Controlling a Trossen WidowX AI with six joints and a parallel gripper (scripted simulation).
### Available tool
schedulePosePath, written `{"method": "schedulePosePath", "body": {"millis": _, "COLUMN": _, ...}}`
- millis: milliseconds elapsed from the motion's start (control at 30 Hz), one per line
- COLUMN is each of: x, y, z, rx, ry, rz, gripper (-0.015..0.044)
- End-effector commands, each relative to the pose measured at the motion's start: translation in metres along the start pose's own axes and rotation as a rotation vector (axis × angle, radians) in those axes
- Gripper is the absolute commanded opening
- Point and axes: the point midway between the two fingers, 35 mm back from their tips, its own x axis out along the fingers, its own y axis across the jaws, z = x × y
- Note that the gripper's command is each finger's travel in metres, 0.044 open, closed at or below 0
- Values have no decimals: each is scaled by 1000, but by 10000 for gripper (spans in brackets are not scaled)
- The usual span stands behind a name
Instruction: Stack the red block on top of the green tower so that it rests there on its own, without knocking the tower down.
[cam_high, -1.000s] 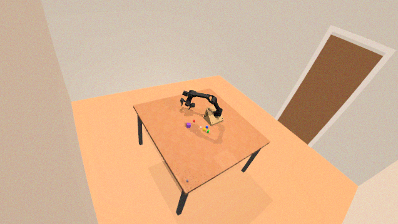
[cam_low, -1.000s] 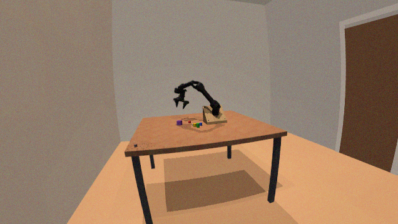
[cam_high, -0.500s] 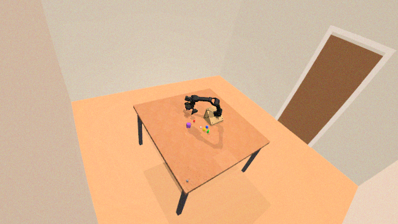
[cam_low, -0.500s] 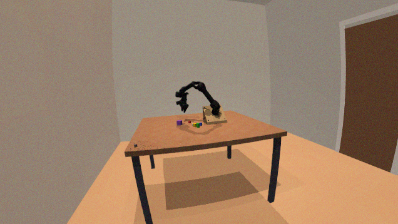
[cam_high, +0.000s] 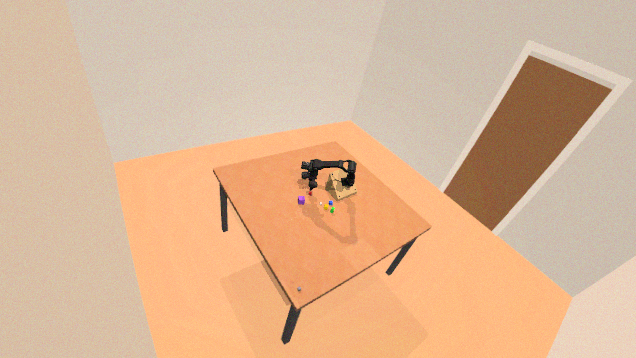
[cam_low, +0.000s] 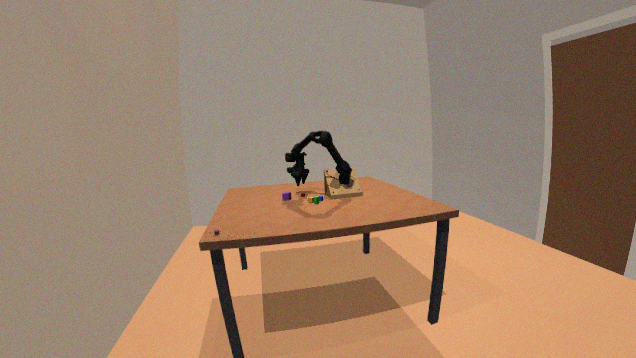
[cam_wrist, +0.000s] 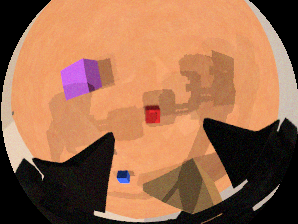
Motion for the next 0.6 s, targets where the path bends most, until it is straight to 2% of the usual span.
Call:
{"method": "schedulePosePath", "body": {"millis": 0, "x": 7, "y": 2, "z": -14, "rx": 125, "ry": 21, "rz": -12, "gripper": 440}}
{"method": "schedulePosePath", "body": {"millis": 233, "x": 8, "y": 3, "z": -13, "rx": 125, "ry": 21, "rz": -12, "gripper": 440}}
{"method": "schedulePosePath", "body": {"millis": 433, "x": 39, "y": 3, "z": -14, "rx": 125, "ry": 22, "rz": -10, "gripper": 440}}
{"method": "schedulePosePath", "body": {"millis": 567, "x": 44, "y": 4, "z": -13, "rx": 124, "ry": 22, "rz": -10, "gripper": 440}}
